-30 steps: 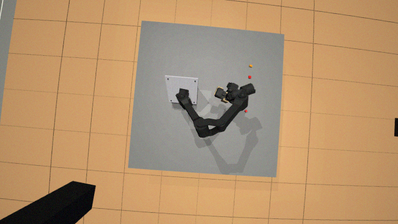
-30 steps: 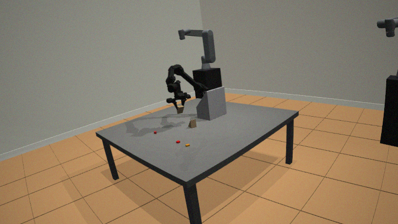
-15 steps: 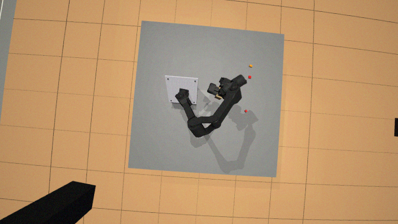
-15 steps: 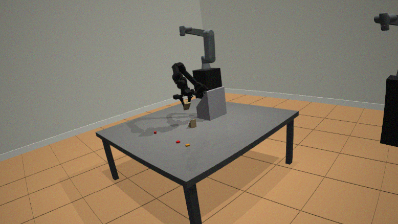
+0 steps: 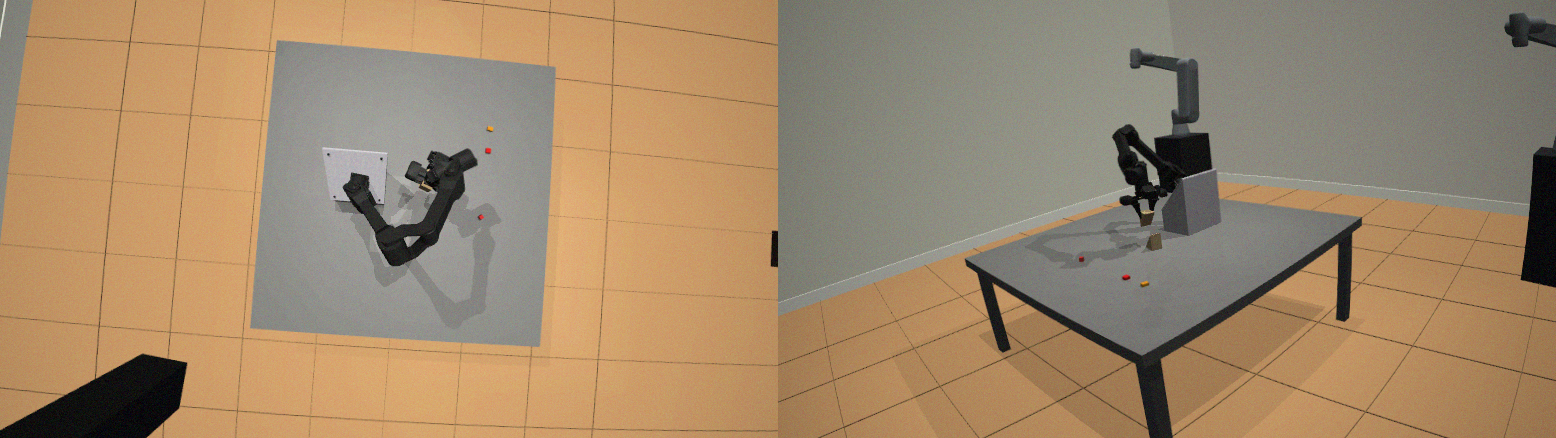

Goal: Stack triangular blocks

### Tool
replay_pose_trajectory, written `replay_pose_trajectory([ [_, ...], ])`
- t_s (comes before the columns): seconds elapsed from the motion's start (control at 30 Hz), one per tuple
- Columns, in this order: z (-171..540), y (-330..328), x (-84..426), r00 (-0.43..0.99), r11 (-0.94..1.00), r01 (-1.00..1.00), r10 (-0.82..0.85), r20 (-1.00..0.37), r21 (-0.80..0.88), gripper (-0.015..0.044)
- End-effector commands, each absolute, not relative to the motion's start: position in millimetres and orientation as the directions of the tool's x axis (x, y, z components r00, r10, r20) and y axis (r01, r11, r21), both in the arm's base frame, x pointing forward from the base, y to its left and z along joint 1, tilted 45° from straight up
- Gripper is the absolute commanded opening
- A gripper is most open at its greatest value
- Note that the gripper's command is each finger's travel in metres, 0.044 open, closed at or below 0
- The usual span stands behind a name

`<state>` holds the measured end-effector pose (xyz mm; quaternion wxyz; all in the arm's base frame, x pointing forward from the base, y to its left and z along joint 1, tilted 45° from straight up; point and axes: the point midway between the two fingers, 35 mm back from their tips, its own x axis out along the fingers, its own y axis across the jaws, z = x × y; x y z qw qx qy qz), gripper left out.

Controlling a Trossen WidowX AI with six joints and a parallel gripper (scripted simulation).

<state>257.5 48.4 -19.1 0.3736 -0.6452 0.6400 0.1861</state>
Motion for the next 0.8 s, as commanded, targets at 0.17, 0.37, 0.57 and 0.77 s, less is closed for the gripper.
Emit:
replay_pose_trajectory([
  [0.17, -43.7, 33.5, 259.8, 0.110, 0.091, -0.967, -0.695, -0.711, -0.238, 0.0000],
  [0.37, -56.1, 28.4, 263.3, 0.110, 0.091, -0.967, -0.695, -0.711, -0.239, 0.0000],
  [0.57, -71.8, 23.8, 268.2, 0.110, 0.091, -0.967, -0.695, -0.710, -0.239, 0.0000],
  [0.77, -71.1, 23.5, 268.1, 0.114, 0.091, -0.965, -0.699, -0.706, -0.246, 0.0000],
])
